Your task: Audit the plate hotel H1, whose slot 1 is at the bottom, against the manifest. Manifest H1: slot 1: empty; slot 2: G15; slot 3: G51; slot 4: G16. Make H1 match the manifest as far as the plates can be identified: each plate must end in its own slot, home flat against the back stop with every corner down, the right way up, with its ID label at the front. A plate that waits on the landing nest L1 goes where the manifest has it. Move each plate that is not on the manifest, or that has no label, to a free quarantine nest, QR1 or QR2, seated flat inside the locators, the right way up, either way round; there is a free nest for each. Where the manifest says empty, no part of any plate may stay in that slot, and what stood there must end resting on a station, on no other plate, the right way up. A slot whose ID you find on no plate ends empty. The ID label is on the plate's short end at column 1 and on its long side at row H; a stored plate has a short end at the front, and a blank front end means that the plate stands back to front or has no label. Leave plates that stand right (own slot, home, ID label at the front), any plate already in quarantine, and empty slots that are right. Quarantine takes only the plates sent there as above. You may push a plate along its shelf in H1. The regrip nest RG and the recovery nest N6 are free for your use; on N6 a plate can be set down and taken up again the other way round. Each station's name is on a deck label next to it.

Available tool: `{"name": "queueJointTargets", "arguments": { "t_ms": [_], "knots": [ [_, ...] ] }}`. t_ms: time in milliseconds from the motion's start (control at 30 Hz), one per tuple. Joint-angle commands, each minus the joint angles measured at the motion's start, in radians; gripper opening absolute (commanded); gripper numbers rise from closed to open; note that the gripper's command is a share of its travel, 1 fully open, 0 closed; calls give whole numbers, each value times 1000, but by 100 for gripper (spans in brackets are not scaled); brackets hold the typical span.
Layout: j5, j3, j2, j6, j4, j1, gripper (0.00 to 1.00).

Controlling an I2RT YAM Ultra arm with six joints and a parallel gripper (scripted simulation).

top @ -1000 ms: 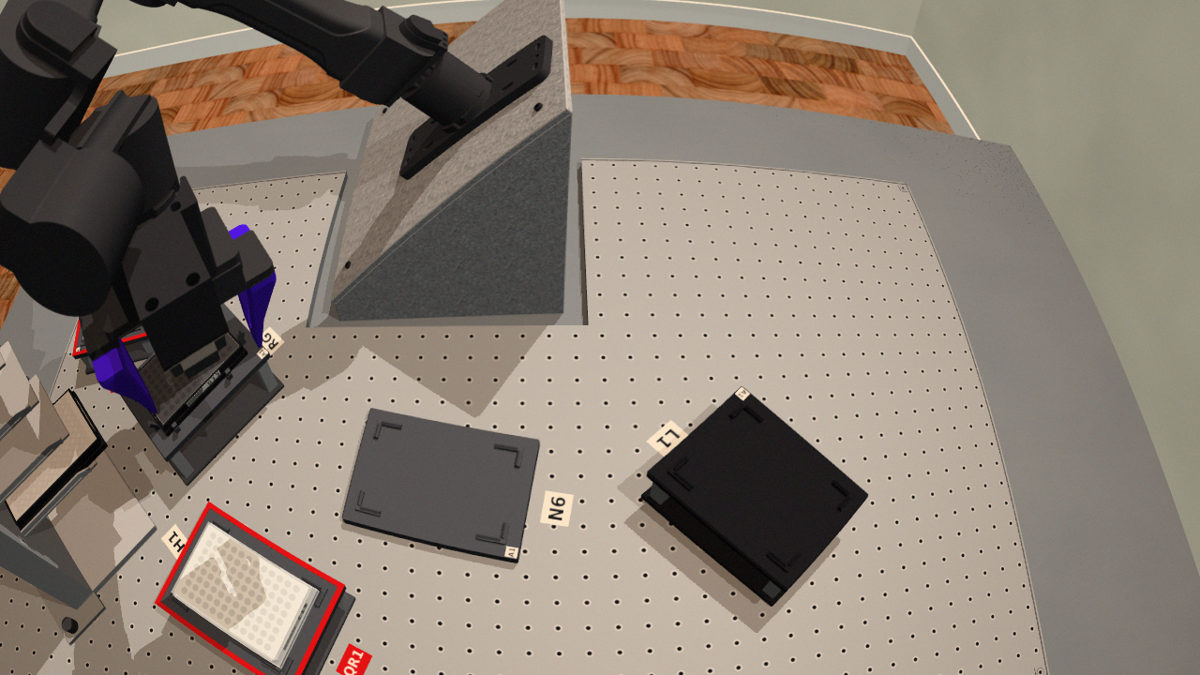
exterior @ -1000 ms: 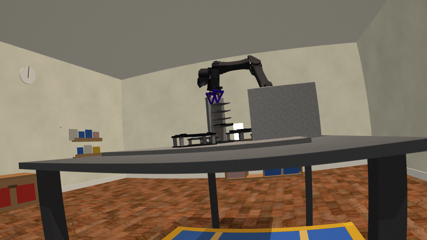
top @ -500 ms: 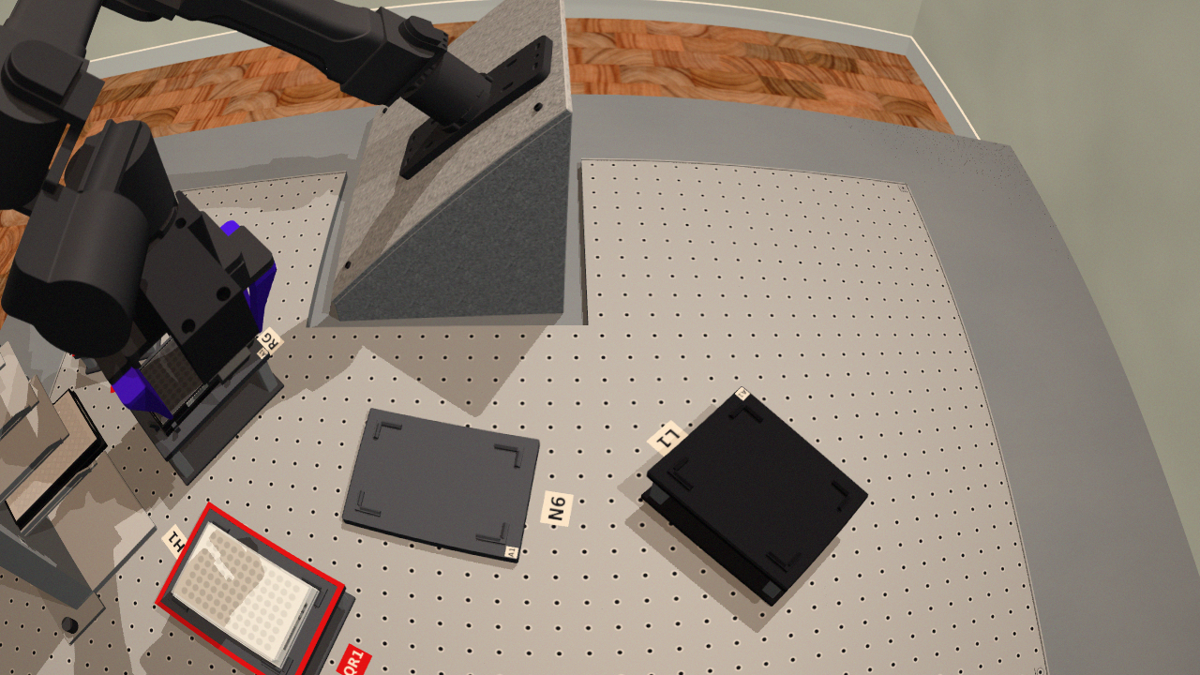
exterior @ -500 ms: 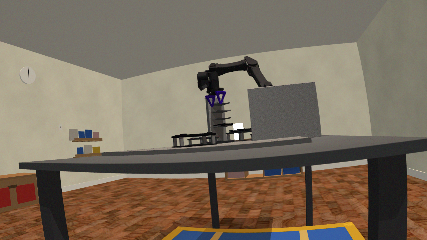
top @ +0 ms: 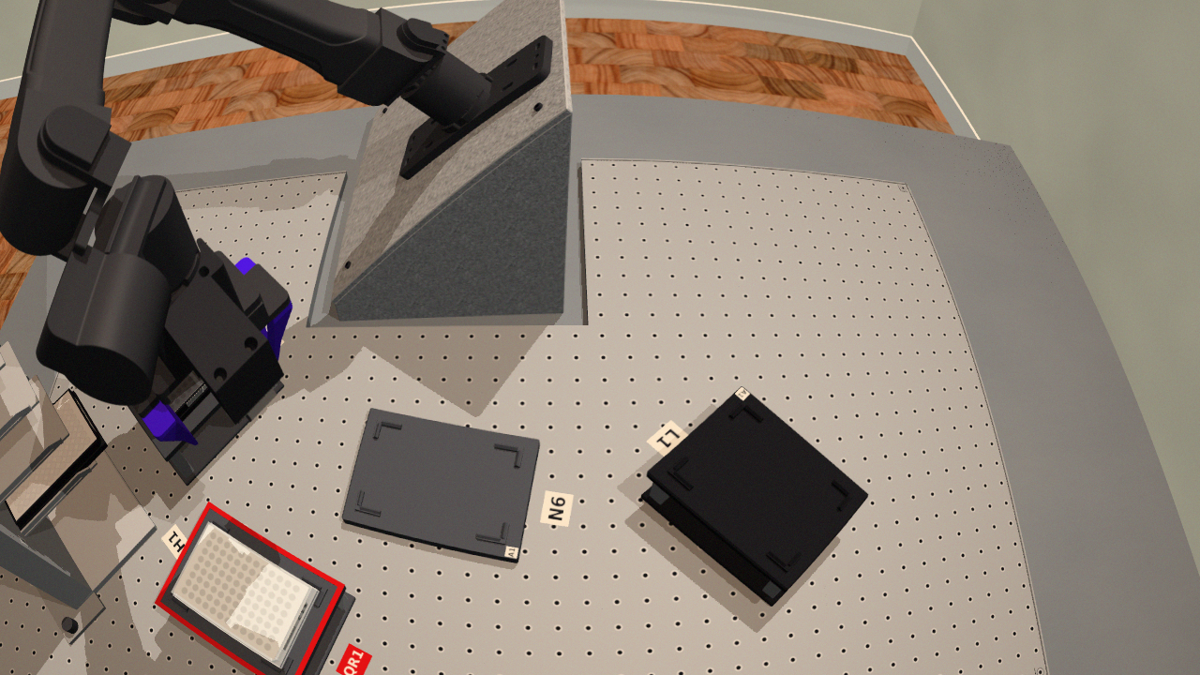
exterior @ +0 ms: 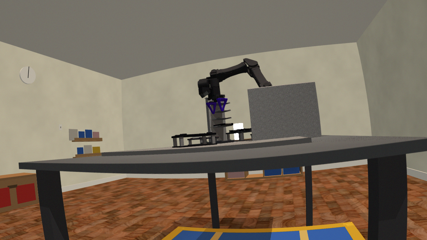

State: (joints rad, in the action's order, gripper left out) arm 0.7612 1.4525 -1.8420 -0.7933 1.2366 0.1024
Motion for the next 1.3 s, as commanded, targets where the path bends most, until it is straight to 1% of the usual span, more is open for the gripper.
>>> {"name": "queueJointTargets", "arguments": {
  "t_ms": [0,267,1267],
  "knots": [
    [0,-22,6,-45,-72,-6,100],
    [-1,-93,3,-116,-195,-58,100],
    [-1,-97,3,-121,-203,-61,100]
  ]
}}
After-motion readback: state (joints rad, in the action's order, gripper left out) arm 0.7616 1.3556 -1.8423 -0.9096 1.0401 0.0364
